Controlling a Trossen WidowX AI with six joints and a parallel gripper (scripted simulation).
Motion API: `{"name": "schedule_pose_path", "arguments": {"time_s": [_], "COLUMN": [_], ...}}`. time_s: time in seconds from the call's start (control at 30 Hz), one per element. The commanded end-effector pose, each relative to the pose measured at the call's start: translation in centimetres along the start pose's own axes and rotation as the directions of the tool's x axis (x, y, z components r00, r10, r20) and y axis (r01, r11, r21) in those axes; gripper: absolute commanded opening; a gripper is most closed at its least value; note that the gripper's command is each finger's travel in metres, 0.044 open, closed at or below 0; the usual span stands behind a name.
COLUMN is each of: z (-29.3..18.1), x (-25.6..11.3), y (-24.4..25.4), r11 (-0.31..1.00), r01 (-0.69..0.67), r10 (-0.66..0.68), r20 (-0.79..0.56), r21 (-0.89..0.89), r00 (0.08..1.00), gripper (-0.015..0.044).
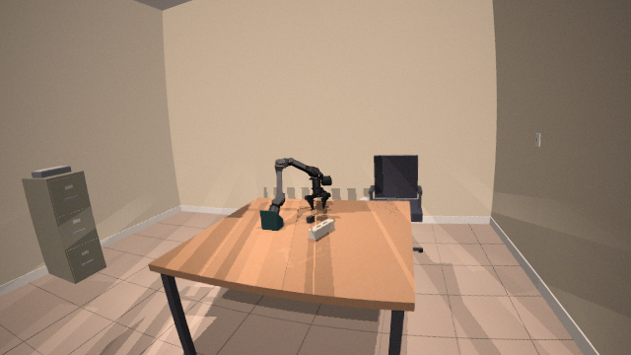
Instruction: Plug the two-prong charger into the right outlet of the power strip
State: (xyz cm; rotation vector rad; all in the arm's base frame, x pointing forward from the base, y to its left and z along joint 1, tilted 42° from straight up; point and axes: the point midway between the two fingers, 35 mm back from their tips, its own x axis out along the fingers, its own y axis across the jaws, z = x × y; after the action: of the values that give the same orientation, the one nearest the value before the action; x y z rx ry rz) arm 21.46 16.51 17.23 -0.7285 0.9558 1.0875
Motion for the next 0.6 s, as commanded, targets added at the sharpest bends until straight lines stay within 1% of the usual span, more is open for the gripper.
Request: {"name": "schedule_pose_path", "arguments": {"time_s": [0.0,0.57], "z": [-1.1,-5.2], "x": [0.4,1.6], "y": [-0.1,-0.1], "r11": [0.999,0.986], "r01": [-0.036,-0.165], "r10": [0.036,0.164], "r20": [-0.003,0.058], "r21": [-0.003,-0.002], "r00": [0.999,0.985], "gripper": [0.0440,0.0440]}}
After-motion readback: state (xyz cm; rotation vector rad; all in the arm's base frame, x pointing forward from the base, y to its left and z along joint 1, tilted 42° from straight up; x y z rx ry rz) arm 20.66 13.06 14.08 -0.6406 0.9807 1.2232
